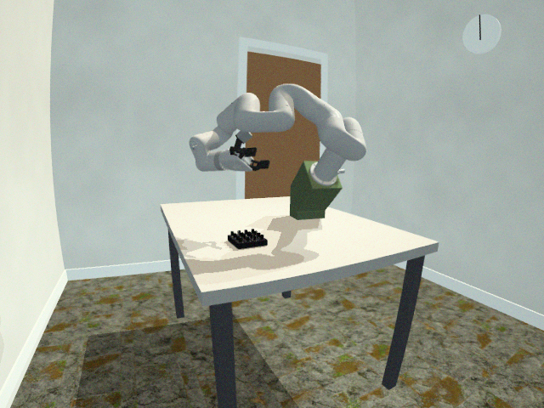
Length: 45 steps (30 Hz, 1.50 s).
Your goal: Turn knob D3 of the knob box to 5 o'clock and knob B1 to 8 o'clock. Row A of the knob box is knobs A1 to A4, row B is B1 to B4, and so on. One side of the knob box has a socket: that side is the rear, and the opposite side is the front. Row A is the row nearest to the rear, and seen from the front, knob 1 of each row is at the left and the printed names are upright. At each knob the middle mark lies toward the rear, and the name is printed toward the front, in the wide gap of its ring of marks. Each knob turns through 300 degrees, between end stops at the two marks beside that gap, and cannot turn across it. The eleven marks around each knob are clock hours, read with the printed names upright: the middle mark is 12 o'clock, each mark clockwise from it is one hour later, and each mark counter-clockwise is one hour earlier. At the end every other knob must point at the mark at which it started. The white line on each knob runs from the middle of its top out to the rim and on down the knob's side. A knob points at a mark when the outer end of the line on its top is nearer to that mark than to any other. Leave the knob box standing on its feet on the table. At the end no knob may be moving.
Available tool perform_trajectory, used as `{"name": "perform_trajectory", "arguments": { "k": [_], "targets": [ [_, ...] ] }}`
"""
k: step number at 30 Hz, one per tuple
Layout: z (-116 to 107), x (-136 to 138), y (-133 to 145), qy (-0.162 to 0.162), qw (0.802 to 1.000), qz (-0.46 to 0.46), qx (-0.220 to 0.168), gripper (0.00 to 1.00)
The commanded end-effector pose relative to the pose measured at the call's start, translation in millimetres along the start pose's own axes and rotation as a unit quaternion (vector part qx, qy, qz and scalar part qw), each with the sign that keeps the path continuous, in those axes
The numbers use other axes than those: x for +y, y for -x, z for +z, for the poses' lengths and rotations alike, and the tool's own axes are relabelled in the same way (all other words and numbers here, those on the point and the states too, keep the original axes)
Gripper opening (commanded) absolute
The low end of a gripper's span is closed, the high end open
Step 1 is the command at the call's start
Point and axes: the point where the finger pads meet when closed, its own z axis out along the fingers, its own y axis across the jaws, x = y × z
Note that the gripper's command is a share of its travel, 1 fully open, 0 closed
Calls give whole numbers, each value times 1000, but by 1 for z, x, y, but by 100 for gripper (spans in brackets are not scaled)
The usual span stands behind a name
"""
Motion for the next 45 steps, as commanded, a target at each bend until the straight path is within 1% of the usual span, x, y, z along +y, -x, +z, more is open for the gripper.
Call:
{"name": "perform_trajectory", "arguments": {
  "k": [1,19,25,28,32,34,36,40,45],
  "targets": [
    [0,1,-1,-1,1000,-1,-1,100],
    [0,1,-1,-2,1000,-1,-1,100],
    [-1,0,2,10,1000,12,-11,100],
    [-2,-1,6,26,999,31,-25,100],
    [-4,-3,15,63,993,75,-58,100],
    [-4,-3,15,63,993,75,-58,100],
    [-6,-5,23,89,987,107,-82,100],
    [-8,-6,31,119,976,144,-111,100],
    [-10,-9,43,159,956,195,-150,100]
  ]
}}
